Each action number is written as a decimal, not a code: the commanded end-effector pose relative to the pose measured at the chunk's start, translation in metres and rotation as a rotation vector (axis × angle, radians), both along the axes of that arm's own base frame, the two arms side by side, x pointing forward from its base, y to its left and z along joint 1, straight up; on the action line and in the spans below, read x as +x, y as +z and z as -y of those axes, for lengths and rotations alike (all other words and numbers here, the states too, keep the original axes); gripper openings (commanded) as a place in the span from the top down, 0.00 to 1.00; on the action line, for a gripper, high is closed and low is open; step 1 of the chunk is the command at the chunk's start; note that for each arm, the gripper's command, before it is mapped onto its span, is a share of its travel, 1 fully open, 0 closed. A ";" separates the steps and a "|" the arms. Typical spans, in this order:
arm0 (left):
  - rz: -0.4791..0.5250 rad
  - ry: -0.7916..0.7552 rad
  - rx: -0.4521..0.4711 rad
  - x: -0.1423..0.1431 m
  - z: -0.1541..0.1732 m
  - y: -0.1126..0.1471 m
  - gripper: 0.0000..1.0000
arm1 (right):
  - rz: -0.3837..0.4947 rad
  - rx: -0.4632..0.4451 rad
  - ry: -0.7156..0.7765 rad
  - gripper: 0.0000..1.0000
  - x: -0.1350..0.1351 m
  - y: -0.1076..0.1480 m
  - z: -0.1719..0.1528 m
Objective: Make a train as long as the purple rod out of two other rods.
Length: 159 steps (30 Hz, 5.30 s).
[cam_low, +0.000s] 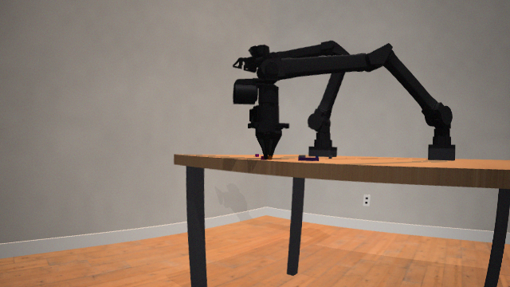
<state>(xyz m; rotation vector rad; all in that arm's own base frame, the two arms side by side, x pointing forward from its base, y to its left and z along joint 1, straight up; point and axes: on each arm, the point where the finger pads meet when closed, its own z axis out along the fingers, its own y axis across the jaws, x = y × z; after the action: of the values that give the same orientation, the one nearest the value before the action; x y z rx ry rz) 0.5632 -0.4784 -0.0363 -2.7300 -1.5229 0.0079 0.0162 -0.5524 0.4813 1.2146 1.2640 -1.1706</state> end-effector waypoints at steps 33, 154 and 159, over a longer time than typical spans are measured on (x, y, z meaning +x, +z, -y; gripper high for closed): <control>0.045 0.000 -0.041 0.009 0.022 0.028 0.80 | 0.009 -0.045 -0.014 0.00 -0.007 0.019 -0.008; 0.055 0.000 -0.050 0.006 0.020 0.128 0.00 | 0.009 -0.045 -0.014 0.00 -0.007 0.019 -0.008; 0.055 0.000 -0.050 0.006 0.020 0.128 0.00 | 0.009 -0.045 -0.014 0.00 -0.007 0.019 -0.008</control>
<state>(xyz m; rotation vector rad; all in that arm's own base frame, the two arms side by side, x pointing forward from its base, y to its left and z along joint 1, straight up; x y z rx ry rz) 0.5640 -0.4791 0.0486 -2.7276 -1.5219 0.0096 0.0162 -0.5524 0.4813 1.2146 1.2640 -1.1706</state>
